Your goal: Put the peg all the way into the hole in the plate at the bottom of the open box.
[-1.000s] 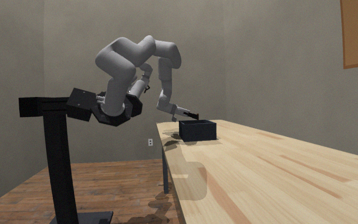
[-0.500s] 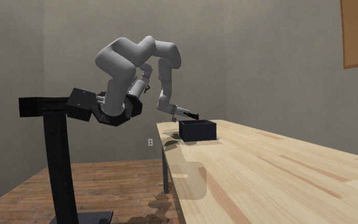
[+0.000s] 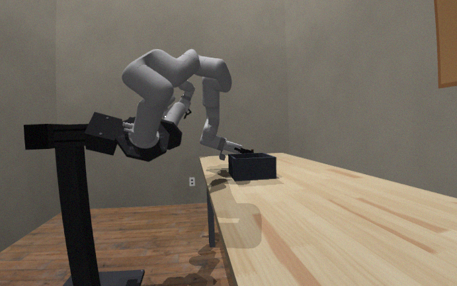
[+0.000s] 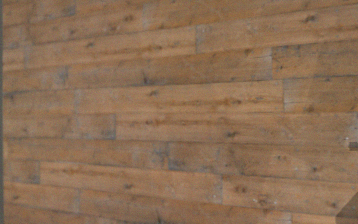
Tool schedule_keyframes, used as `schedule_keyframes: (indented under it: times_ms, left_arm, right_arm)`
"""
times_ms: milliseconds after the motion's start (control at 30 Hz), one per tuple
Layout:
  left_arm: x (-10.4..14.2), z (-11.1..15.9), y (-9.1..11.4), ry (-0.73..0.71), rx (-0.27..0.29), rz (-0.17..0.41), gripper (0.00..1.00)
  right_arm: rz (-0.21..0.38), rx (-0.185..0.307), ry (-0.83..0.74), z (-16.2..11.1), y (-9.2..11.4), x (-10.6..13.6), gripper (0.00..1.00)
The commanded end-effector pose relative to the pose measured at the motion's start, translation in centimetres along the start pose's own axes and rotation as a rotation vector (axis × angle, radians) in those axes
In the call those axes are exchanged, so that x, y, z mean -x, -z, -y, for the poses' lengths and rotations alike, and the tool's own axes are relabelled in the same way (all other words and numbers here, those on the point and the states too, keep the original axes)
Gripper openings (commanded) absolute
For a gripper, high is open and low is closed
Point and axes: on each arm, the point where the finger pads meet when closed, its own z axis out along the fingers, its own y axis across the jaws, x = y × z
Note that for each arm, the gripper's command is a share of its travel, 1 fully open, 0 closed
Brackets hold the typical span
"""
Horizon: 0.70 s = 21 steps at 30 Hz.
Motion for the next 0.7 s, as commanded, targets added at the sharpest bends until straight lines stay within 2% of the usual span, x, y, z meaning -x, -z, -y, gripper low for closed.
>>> schedule_keyframes:
  times_ms: [0, 667]
  left_arm:
    - [-0.07, 0.04, 0.14, 0.002, 0.001, -0.003, 1.0]
    - [-0.07, 0.04, 0.14, 0.002, 0.001, -0.003, 1.0]
  right_arm:
    - [0.003, 0.001, -0.005, -0.19, -0.25, -0.38, 0.0]
    - [0.003, 0.001, -0.005, -0.19, -0.46, -0.95, 0.0]
